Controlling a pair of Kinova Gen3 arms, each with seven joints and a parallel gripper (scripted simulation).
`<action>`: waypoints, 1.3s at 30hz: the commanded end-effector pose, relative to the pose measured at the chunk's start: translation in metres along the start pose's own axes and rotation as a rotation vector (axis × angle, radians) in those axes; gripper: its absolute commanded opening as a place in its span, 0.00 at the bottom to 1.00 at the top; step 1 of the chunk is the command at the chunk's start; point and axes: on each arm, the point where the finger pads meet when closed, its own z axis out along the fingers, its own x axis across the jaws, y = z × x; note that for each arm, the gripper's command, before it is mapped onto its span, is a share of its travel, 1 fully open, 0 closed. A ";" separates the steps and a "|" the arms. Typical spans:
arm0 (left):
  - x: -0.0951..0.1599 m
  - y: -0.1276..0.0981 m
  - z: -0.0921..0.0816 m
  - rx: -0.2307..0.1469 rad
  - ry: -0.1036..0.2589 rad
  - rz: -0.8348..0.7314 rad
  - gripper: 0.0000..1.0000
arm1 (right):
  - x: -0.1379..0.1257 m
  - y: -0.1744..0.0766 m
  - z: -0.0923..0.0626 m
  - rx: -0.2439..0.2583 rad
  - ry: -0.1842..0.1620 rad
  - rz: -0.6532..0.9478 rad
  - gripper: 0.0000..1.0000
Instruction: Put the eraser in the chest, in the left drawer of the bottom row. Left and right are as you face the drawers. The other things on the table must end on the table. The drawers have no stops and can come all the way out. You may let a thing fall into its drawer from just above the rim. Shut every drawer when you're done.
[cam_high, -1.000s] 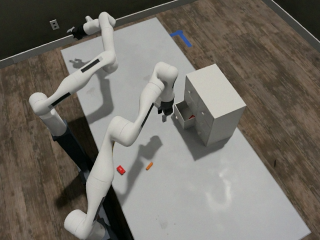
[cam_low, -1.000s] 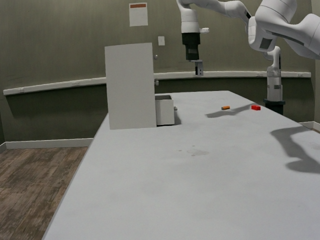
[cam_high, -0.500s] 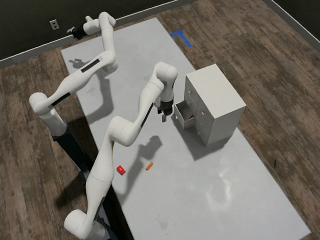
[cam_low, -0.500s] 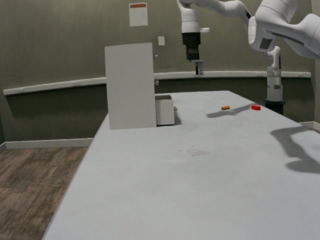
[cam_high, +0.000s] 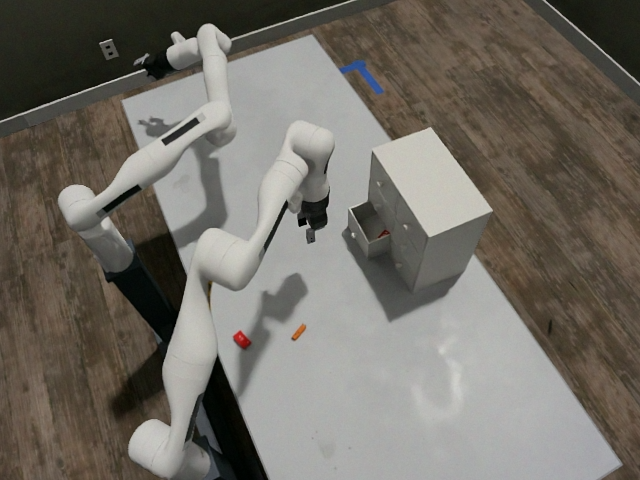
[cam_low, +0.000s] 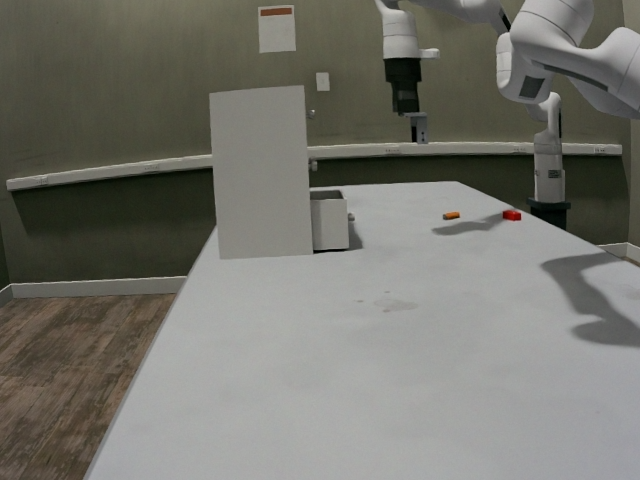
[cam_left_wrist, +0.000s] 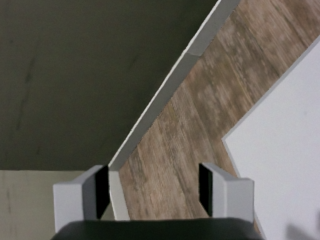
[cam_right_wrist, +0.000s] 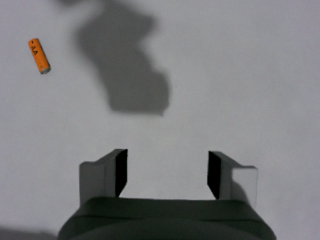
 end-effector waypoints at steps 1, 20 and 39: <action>-0.001 0.000 -0.001 0.001 0.000 -0.002 1.00 | 0.008 -0.021 -0.009 -0.005 0.004 0.000 1.00; -0.001 0.000 -0.001 0.001 0.000 -0.002 1.00 | 0.016 -0.047 -0.018 -0.008 0.004 0.001 1.00; -0.001 0.000 -0.001 0.001 0.000 -0.002 1.00 | 0.017 -0.041 -0.010 -0.104 0.002 0.003 1.00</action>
